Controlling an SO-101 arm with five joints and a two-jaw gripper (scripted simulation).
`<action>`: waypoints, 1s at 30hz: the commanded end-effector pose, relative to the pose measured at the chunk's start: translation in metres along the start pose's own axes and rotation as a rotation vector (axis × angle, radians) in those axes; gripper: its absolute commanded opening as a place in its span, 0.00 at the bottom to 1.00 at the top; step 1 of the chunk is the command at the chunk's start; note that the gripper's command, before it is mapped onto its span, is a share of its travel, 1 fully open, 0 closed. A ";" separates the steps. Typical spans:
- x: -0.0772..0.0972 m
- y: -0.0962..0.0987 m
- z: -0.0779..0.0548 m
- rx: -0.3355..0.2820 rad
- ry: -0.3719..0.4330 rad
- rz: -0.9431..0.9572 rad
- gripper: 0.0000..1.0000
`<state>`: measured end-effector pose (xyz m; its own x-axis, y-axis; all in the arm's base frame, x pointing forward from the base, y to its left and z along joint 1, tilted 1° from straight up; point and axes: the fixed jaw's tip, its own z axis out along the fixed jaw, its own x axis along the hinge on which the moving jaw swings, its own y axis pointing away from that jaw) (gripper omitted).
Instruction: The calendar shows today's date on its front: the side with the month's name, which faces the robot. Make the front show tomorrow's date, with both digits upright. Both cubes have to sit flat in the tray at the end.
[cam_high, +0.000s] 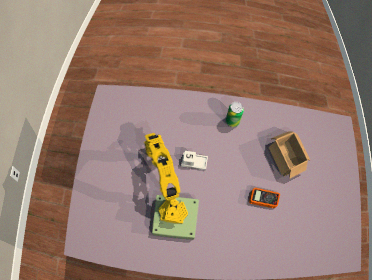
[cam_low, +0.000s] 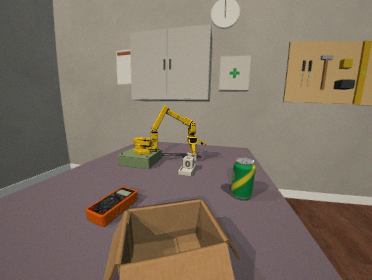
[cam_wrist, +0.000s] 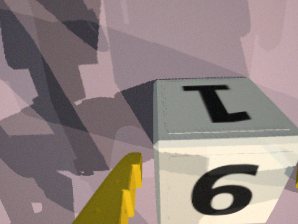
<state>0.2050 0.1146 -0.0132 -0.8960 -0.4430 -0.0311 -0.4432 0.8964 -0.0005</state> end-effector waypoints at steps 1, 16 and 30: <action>0.004 0.002 0.008 -0.001 0.023 0.001 0.35; 0.005 0.002 0.016 -0.001 0.023 0.001 0.35; 0.005 0.001 0.016 -0.001 0.023 0.001 0.34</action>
<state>0.2062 0.1152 -0.0224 -0.8957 -0.4428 -0.0407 -0.4432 0.8964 -0.0003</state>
